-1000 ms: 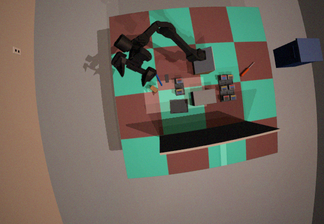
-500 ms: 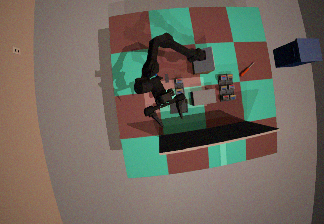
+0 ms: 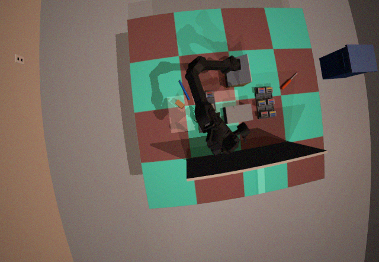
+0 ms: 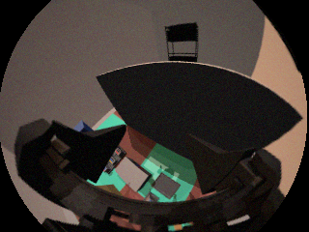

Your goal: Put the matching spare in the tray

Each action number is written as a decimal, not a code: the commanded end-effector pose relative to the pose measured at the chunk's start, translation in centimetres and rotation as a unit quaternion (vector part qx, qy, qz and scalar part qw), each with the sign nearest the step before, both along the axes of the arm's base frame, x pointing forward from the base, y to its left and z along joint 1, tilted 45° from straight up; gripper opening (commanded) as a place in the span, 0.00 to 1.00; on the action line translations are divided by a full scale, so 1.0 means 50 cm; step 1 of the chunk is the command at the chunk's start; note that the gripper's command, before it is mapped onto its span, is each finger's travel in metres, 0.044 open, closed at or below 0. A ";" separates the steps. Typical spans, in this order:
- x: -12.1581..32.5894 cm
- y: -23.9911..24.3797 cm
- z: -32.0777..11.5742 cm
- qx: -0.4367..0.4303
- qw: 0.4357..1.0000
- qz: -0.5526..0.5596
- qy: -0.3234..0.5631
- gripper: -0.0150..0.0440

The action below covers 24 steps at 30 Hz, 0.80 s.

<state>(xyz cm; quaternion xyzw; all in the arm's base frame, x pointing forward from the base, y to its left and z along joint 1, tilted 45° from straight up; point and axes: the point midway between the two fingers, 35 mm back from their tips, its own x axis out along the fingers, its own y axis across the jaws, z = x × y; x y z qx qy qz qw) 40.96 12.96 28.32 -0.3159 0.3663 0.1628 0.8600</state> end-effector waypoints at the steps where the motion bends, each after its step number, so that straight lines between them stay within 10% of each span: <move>1: -0.005 -0.009 -0.118 -0.025 0.991 -0.098 0.091 1.00; 12: -0.081 -0.067 -0.384 -0.221 0.870 -0.398 0.190 1.00; 24: -0.086 -0.071 -0.394 -0.236 0.862 -0.410 0.185 1.00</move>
